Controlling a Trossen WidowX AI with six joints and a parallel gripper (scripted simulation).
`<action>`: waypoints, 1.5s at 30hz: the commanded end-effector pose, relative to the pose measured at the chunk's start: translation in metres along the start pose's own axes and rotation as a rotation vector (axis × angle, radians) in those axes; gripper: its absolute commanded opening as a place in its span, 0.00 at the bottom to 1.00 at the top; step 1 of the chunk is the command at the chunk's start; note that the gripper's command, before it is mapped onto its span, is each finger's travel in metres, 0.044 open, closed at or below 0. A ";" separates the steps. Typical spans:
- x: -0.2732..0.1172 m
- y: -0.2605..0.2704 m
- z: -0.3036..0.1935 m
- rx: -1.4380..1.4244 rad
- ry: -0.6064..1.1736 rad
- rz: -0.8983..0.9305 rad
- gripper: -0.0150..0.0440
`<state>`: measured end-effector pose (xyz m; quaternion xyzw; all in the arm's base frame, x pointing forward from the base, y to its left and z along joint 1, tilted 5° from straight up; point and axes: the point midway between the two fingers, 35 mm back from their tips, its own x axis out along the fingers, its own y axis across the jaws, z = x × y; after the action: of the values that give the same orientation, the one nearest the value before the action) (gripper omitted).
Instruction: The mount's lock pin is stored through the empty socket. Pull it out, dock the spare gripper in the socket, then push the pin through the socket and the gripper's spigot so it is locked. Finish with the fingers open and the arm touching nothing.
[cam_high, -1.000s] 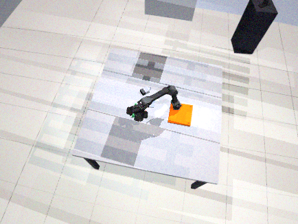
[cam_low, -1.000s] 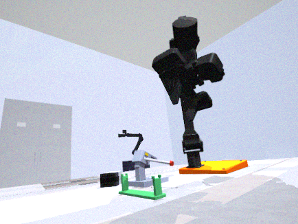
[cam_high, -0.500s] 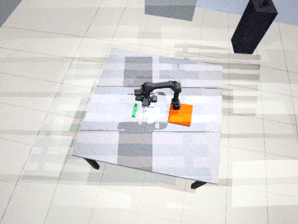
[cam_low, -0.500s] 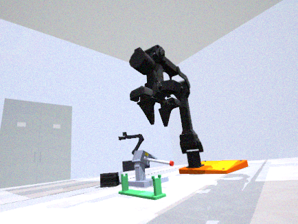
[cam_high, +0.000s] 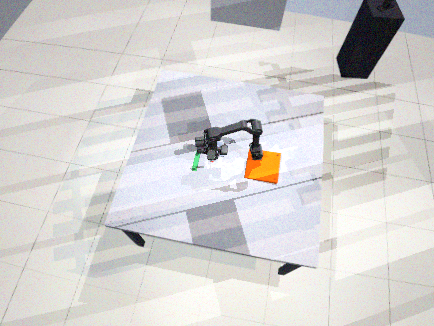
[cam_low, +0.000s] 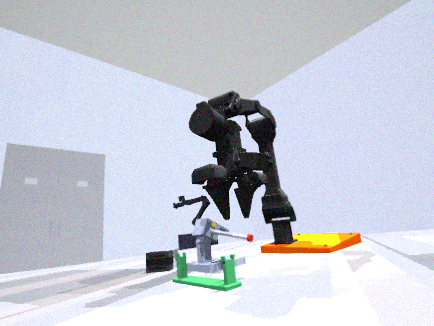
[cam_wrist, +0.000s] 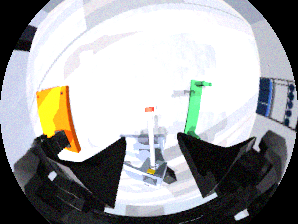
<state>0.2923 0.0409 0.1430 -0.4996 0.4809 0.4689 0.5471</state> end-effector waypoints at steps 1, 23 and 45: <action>0.004 0.000 0.001 -0.001 -0.008 -0.008 0.76; 0.040 -0.001 0.003 -0.001 -0.008 -0.008 0.76; 0.061 0.001 0.004 -0.001 -0.008 -0.007 0.76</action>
<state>0.2996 0.0458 0.0845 -0.5036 0.4747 0.4674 0.5500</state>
